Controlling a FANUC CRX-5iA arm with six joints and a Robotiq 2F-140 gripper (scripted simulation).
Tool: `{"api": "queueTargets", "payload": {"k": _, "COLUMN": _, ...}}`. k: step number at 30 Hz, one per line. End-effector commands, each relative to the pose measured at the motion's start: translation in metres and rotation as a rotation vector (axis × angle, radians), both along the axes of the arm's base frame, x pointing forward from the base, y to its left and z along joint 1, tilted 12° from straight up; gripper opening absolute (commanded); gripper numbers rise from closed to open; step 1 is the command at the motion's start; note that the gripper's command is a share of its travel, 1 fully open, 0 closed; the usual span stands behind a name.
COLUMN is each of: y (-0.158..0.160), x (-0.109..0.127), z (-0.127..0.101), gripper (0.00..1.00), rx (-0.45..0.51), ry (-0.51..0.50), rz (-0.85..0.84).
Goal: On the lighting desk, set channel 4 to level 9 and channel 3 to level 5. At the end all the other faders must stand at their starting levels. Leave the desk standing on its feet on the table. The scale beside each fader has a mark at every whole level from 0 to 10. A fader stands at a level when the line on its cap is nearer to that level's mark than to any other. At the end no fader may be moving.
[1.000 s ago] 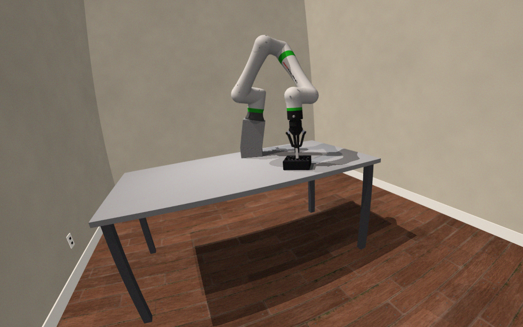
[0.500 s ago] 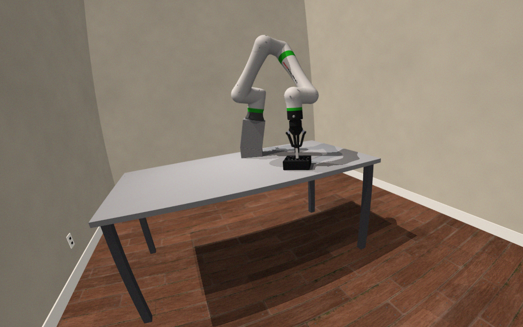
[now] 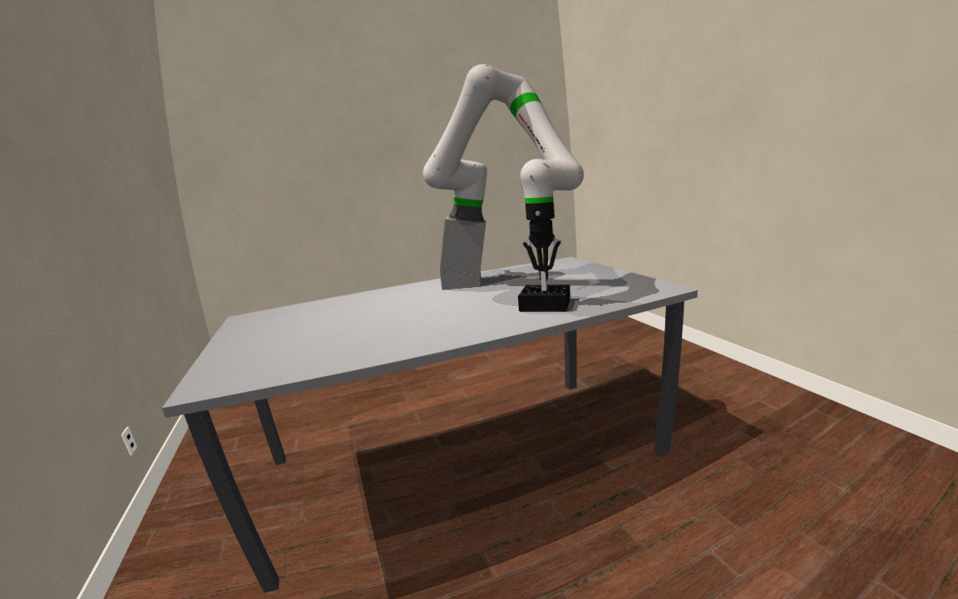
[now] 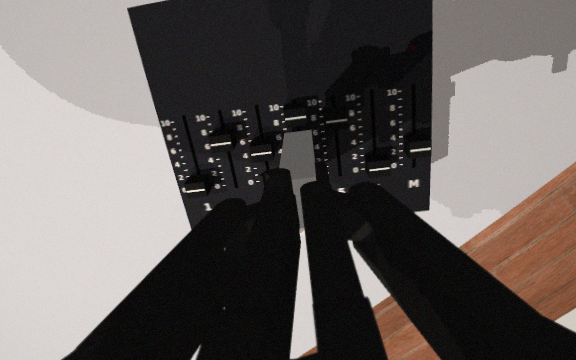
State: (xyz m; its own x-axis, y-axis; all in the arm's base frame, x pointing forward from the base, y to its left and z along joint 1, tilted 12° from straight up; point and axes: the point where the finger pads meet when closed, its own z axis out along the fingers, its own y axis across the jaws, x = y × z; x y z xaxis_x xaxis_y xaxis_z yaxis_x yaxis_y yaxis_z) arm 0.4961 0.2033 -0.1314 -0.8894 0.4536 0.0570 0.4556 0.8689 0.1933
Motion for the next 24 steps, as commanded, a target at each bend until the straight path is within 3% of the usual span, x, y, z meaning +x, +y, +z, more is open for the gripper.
{"api": "queueTargets", "payload": {"k": 1, "y": -0.001, "x": 0.001, "z": 0.000, "gripper": 0.00, "rx": 0.000, "ry": 0.000, "rz": 0.000}}
{"api": "queueTargets", "payload": {"k": 11, "y": -0.001, "x": 0.001, "z": 0.003, "gripper": 0.00, "rx": 0.000, "ry": 0.000, "rz": 0.000}}
{"api": "queueTargets", "payload": {"k": 24, "y": -0.007, "x": 0.000, "z": 0.031, "gripper": 0.00, "rx": 0.000, "ry": 0.000, "rz": 0.000}}
